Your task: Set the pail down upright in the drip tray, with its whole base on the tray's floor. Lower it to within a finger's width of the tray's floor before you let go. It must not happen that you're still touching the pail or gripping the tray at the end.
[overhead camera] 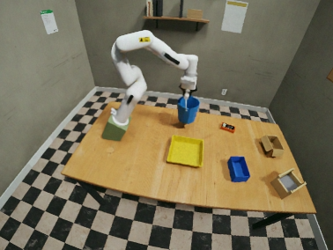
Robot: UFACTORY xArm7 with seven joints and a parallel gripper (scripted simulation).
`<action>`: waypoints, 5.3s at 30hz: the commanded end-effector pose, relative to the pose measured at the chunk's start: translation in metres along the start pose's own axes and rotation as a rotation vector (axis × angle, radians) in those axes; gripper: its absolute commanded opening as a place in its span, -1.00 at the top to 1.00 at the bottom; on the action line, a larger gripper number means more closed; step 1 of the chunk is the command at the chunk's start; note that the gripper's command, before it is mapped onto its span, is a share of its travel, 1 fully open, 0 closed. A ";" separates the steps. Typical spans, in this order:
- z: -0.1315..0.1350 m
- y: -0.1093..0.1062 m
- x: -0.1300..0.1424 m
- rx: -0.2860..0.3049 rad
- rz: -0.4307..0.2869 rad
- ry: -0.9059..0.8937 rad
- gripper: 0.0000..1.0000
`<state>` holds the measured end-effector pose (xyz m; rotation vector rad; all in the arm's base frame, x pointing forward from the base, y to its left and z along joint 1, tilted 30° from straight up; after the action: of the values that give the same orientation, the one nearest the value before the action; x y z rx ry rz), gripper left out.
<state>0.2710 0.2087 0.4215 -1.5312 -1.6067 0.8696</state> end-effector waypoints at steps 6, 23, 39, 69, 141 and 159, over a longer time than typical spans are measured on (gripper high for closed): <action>-0.001 -0.002 0.001 -0.004 -0.002 0.000 1.00; -0.001 -0.002 0.001 -0.004 -0.002 0.000 1.00; -0.001 -0.002 0.001 -0.004 -0.002 0.000 1.00; -0.002 -0.002 -0.003 -0.004 -0.002 0.000 1.00; -0.022 -0.002 -0.123 -0.004 -0.002 0.000 1.00; -0.030 -0.001 -0.170 -0.004 -0.002 0.000 1.00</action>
<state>0.2969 0.0479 0.4253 -1.5296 -1.6070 0.8689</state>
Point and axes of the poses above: the point where the finger pads meet when closed, its own y axis out along the fingers, its own z axis across the jaws, x = y × z, the point moved 7 cm from there along -y, back along the fingers, and after that the axes turned 2 degrees about -y, right-handed, at the moved point
